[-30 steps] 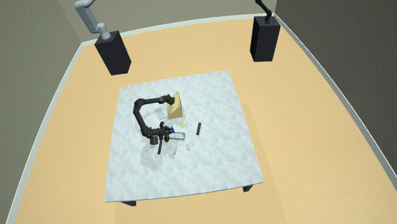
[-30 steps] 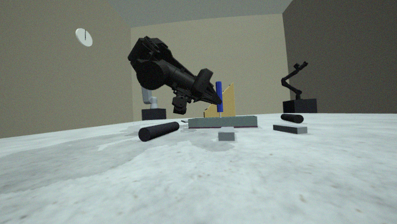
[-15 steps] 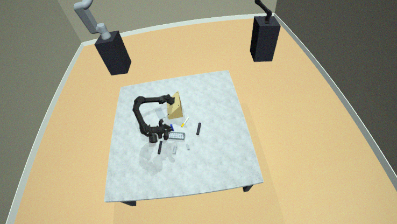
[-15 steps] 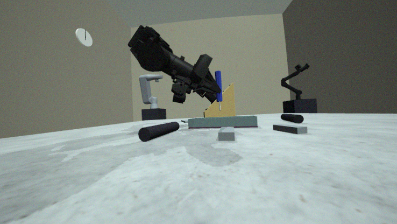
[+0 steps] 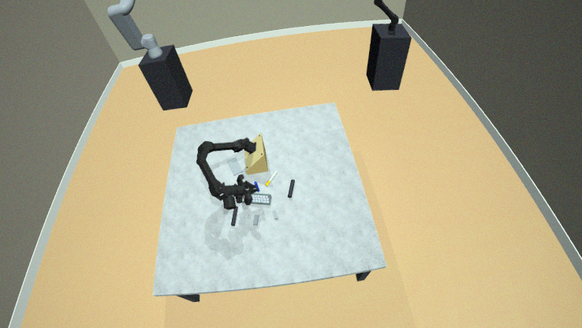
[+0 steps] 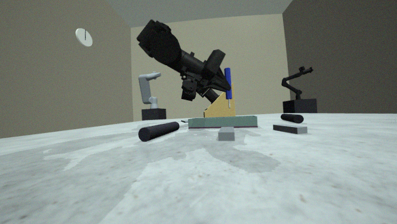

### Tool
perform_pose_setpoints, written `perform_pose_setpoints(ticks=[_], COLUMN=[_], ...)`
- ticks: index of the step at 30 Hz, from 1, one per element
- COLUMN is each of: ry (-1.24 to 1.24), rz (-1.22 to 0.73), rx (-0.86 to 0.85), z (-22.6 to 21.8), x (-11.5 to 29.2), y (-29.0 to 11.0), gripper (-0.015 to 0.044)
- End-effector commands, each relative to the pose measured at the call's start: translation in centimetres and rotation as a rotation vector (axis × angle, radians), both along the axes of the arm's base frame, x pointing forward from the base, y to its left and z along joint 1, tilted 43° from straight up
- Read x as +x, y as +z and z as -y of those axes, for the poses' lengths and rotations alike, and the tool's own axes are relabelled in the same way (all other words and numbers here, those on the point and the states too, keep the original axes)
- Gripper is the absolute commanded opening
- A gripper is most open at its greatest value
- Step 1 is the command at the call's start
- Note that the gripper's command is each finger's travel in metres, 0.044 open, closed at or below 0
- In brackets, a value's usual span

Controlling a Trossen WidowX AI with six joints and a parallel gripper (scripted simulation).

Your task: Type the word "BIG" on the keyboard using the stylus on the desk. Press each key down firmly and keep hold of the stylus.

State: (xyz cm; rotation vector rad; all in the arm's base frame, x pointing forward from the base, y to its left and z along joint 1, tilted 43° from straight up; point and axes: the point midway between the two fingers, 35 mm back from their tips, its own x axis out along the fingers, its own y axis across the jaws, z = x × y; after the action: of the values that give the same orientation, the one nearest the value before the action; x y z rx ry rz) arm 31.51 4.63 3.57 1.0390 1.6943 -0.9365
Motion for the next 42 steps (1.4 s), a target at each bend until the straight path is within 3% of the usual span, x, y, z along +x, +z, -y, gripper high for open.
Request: perform_pose_setpoints(ticks=[1, 15, 18, 19, 42], ry=[-0.007, -0.007, -0.008, -0.008, -0.008], rz=[-0.003, -0.002, -0.001, -0.001, -0.001], rx=[0.003, 0.002, 0.002, 0.002, 0.001], z=[-0.5, 0.9, 0.9, 0.9, 1.7], x=[0.0, 0.4, 0.6, 0.6, 0.8], y=[-0.3, -1.8, -1.9, -1.9, -2.7], gripper=[0.0, 0.0, 0.0079, 0.0081, 0.0081])
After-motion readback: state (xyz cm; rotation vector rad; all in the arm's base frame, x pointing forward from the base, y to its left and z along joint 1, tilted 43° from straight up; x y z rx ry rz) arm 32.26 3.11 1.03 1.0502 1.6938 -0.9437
